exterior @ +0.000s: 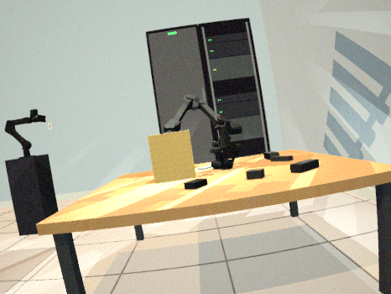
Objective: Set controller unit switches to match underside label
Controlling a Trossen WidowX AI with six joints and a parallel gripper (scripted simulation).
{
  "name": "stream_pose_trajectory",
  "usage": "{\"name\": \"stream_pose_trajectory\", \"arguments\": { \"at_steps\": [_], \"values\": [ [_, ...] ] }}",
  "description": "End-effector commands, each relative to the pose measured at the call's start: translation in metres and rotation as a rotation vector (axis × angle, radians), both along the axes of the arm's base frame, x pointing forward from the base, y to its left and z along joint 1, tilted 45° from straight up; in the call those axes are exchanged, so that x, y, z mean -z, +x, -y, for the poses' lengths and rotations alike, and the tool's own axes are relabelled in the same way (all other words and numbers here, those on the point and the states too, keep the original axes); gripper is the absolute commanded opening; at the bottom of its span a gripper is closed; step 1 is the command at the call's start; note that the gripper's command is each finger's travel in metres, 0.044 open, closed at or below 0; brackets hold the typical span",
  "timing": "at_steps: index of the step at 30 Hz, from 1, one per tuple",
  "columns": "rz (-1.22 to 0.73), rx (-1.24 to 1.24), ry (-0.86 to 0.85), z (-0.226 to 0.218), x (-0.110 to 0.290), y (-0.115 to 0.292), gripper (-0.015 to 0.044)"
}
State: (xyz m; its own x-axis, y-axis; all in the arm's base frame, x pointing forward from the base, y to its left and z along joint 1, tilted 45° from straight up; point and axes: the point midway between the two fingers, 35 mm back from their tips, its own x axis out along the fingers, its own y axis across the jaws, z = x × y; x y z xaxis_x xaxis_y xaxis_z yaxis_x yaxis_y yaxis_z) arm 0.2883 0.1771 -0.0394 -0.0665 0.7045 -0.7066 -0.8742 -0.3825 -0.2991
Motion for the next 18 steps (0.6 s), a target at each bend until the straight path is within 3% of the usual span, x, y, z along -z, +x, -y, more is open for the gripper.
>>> {"name": "stream_pose_trajectory", "arguments": {
  "at_steps": [1,9,13,18],
  "values": [
    [0.0,0.0,0.0,0.0,0.0,-0.001,0.0131],
    [0.001,0.0,0.0,0.002,-0.002,0.0,0.0341],
    [0.01,0.002,-0.003,0.033,-0.033,0.003,0.044],
    [0.01,0.003,-0.003,0.035,-0.035,0.003,0.044]
  ]
}}
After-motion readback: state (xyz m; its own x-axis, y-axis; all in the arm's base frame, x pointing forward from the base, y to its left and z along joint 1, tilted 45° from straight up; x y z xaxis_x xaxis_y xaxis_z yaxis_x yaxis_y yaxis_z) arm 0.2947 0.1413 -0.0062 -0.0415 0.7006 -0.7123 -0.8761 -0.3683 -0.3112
